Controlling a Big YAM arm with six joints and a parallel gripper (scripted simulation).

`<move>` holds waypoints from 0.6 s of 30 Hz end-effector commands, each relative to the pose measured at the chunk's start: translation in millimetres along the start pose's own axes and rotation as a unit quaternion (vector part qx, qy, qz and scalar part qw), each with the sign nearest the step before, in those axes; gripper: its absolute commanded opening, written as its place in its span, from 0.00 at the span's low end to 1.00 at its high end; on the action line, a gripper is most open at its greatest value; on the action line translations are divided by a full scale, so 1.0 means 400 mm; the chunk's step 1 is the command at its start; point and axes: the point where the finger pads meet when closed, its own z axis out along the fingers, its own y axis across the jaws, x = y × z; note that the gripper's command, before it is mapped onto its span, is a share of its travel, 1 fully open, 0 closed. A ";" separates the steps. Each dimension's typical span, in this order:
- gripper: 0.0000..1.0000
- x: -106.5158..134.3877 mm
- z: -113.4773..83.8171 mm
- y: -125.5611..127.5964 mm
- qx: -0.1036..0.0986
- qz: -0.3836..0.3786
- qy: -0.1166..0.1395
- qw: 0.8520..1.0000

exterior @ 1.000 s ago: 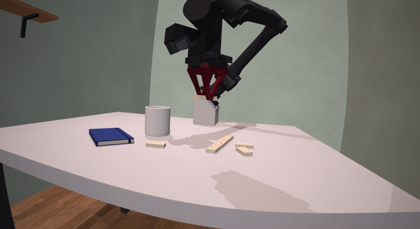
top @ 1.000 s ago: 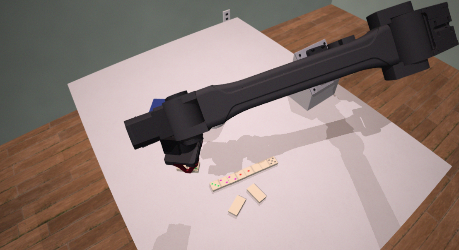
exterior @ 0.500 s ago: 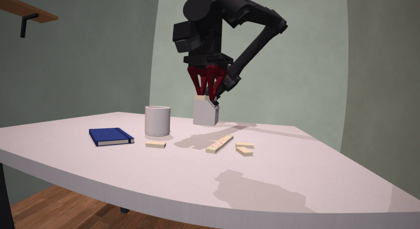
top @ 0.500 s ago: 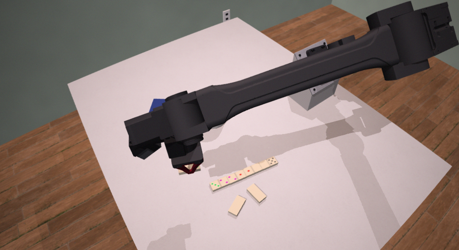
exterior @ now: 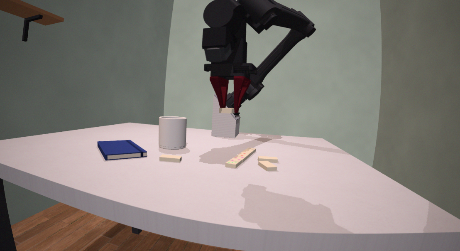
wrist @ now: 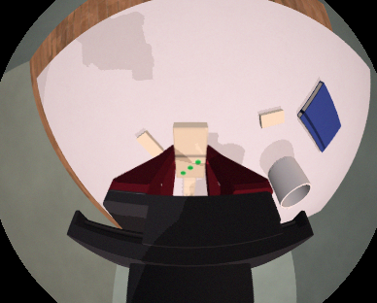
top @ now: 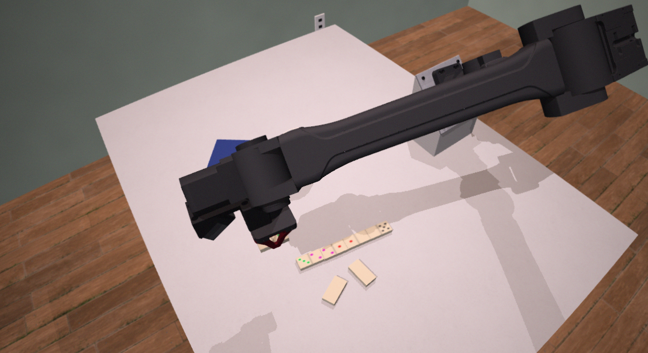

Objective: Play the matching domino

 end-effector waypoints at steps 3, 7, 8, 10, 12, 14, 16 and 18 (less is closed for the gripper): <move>0.22 -0.019 -0.017 0.009 0.001 -0.006 -0.008 1.000; 0.22 -0.031 -0.018 0.017 0.003 -0.018 -0.010 1.000; 0.22 -0.034 -0.019 0.019 0.003 -0.021 -0.010 1.000; 0.22 -0.037 -0.019 0.021 0.004 -0.024 -0.011 1.000; 0.22 -0.037 -0.019 0.021 0.004 -0.024 -0.011 1.000; 0.22 -0.037 -0.019 0.021 0.004 -0.024 -0.011 1.000; 0.22 -0.037 -0.019 0.021 0.004 -0.024 -0.011 1.000; 0.22 -0.015 -0.014 0.005 0.003 -0.008 -0.007 1.000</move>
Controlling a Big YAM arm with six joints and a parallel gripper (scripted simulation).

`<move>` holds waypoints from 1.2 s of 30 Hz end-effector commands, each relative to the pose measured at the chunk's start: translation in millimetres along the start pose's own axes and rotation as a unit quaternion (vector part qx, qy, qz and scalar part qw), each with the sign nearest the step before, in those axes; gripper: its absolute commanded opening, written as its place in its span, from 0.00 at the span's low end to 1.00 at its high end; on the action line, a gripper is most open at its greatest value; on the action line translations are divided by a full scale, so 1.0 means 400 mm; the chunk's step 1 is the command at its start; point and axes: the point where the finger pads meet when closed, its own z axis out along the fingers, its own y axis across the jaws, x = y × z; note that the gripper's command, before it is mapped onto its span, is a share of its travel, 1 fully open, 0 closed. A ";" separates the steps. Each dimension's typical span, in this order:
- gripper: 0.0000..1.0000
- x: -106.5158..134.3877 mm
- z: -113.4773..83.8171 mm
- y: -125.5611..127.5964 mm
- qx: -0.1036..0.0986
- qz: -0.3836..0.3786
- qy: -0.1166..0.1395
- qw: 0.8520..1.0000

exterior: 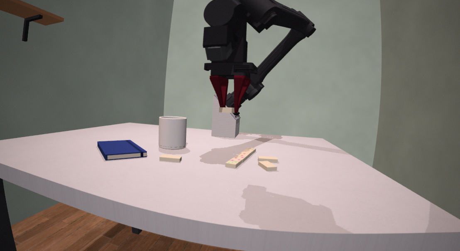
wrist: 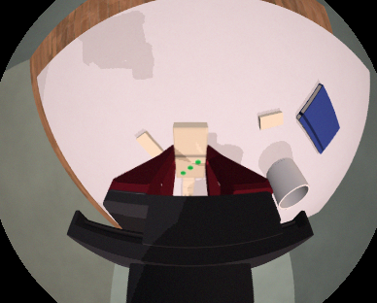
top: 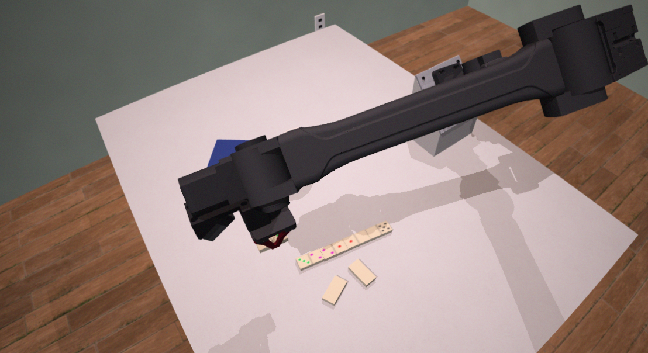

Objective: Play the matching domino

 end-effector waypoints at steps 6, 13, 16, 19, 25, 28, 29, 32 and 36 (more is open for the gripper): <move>0.22 -0.027 -0.007 0.011 0.004 -0.002 -0.008 1.000; 0.22 -0.033 -0.006 0.014 0.006 -0.003 -0.009 1.000; 0.22 -0.007 -0.005 0.000 0.004 0.004 -0.003 1.000; 0.22 -0.016 -0.003 0.003 0.005 0.006 -0.006 1.000; 0.22 -0.034 0.000 0.009 0.007 0.009 -0.010 1.000; 0.22 -0.034 0.000 0.009 0.007 0.009 -0.010 1.000; 0.22 -0.034 0.000 0.009 0.007 0.009 -0.010 1.000; 0.22 -0.034 0.000 0.009 0.007 0.009 -0.010 1.000; 0.22 -0.018 0.032 0.002 0.006 0.014 -0.006 1.000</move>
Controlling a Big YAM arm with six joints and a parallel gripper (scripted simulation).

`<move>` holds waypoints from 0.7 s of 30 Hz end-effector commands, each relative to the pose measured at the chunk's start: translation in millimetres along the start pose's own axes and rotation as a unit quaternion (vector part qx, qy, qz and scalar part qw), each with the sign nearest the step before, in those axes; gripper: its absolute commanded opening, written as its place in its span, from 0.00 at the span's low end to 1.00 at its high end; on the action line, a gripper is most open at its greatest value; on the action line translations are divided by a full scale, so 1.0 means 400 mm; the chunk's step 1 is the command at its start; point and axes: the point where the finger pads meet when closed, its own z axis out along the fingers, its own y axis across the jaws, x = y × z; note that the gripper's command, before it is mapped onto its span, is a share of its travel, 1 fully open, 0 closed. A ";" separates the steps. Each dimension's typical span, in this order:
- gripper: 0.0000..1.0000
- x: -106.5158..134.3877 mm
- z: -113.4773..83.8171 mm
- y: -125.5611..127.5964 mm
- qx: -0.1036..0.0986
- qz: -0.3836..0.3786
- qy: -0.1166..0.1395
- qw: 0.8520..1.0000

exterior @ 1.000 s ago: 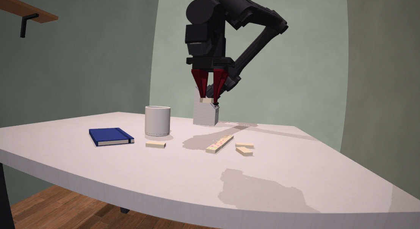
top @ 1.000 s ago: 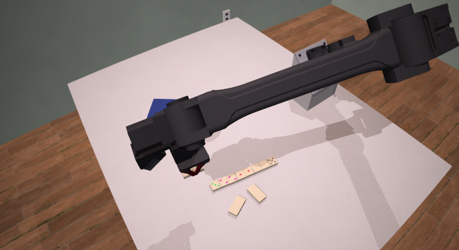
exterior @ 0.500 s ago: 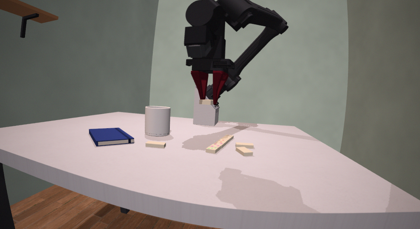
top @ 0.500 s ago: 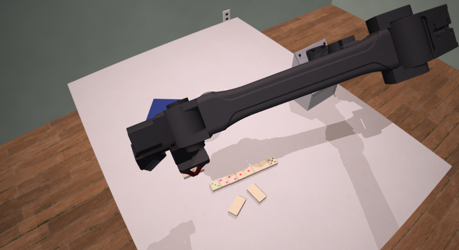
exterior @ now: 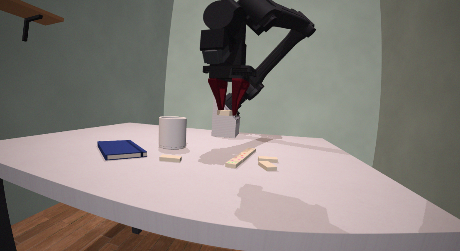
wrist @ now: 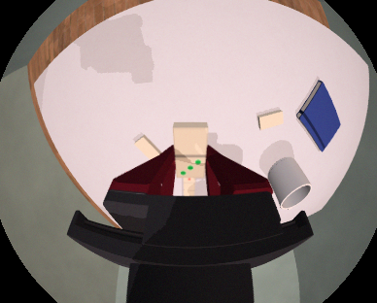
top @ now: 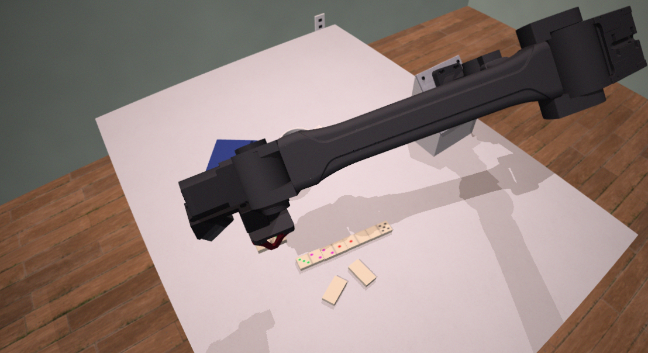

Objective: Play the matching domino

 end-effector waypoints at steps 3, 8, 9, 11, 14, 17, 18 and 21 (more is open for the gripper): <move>0.22 -0.022 0.044 0.014 0.002 -0.001 -0.007 1.000; 0.22 -0.031 0.070 0.019 0.002 -0.001 -0.009 1.000; 0.22 -0.031 0.070 0.019 0.002 -0.001 -0.009 1.000; 0.22 -0.031 0.070 0.019 0.002 -0.001 -0.009 1.000; 0.22 -0.023 0.072 0.028 0.001 -0.008 -0.007 1.000; 0.22 -0.026 0.099 0.025 0.001 -0.002 -0.007 1.000; 0.22 -0.027 0.108 0.023 0.001 0.000 -0.007 1.000; 0.22 -0.030 0.135 0.020 0.002 0.006 -0.008 1.000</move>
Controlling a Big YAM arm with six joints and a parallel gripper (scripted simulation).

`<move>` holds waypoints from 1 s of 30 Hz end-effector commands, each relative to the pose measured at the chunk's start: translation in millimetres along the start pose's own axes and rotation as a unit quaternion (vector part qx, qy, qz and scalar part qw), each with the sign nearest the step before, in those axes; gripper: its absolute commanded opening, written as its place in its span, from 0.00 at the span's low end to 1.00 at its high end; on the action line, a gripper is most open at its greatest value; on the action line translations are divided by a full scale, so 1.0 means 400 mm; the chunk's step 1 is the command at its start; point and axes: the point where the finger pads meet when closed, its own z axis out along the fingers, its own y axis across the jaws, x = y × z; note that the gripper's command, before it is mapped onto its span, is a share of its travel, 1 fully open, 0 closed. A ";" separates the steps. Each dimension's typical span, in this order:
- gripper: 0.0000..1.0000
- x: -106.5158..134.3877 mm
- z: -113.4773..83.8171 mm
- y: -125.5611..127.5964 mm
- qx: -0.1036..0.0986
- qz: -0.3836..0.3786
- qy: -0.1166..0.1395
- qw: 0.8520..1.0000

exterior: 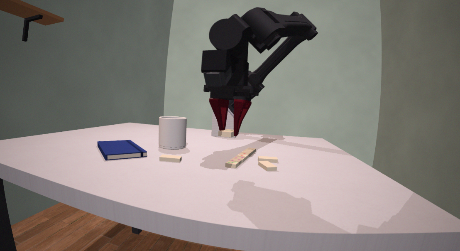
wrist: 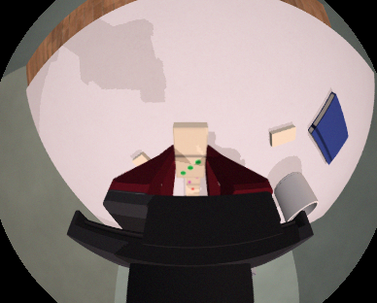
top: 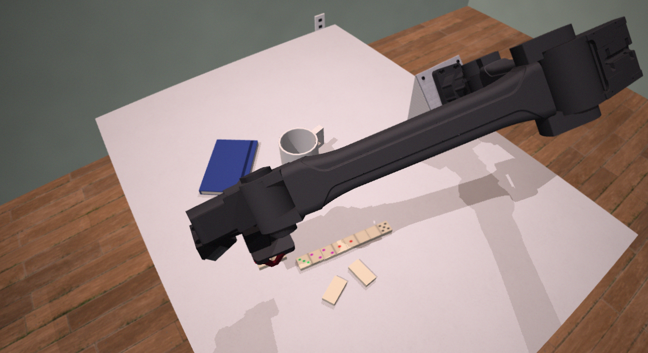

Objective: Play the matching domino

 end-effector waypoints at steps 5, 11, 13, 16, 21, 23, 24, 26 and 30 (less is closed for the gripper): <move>0.22 -0.011 0.051 -0.003 0.001 0.014 -0.001 1.000; 0.22 -0.003 0.059 -0.002 0.000 0.009 0.001 1.000; 0.22 -0.003 0.078 -0.005 0.000 0.011 0.001 1.000; 0.22 -0.002 0.106 -0.009 0.001 0.014 0.001 1.000; 0.22 -0.002 0.134 -0.013 0.001 0.017 0.001 1.000; 0.22 -0.002 0.134 -0.013 0.001 0.017 0.001 1.000; 0.22 -0.002 0.134 -0.013 0.001 0.017 0.001 1.000; 0.22 -0.002 0.134 -0.013 0.001 0.017 0.001 1.000; 0.22 0.007 0.152 -0.015 0.000 0.014 0.002 1.000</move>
